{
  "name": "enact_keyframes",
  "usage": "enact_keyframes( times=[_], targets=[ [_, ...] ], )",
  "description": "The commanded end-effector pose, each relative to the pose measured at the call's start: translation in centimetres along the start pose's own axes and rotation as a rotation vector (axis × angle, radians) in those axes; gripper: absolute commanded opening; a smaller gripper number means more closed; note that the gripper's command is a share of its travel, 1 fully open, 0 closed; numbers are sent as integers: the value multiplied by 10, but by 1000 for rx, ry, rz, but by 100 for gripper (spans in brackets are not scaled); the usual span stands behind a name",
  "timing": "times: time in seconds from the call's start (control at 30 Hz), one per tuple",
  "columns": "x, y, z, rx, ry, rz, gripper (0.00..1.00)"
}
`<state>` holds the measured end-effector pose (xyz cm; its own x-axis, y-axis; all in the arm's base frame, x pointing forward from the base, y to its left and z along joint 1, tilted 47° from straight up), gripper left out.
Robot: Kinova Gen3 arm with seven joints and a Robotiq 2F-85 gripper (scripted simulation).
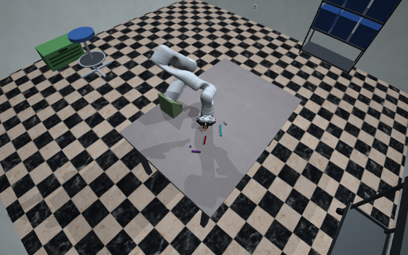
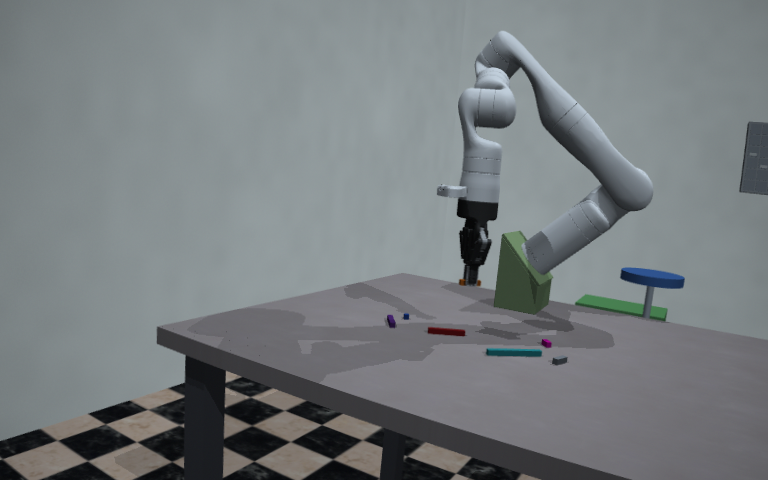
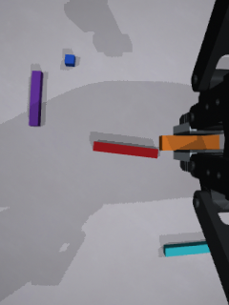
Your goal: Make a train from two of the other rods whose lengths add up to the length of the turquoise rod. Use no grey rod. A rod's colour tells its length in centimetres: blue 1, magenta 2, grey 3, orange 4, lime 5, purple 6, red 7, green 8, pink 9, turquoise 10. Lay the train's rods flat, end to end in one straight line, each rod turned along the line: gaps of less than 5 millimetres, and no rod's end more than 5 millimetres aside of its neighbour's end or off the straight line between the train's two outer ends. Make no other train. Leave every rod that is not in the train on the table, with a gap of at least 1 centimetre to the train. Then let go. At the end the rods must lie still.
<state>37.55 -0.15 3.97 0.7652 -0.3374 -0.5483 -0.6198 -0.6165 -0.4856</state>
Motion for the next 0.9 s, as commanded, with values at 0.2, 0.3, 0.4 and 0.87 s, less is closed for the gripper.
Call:
enact_keyframes(
  times=[0.2, 0.3, 0.4, 0.87],
  targets=[
    [-5, 29, -6, 5, 13, 234, 5],
    [-7, 37, -5, 7, 12, 317, 5],
    [-9, 42, -5, 8, 10, 375, 5],
    [-11, 47, -5, 9, 9, 418, 5]
  ],
)
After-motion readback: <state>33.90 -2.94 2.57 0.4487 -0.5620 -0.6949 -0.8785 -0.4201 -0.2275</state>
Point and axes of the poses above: the point where the finger pads meet when closed, its own z axis out along the fingers, its own y axis across the jaws, x = y × z, the point moved 9 cm from there along -z, back along the fingers, and after that the axes turned 5 degrees about -z, right-handed, at the moved point
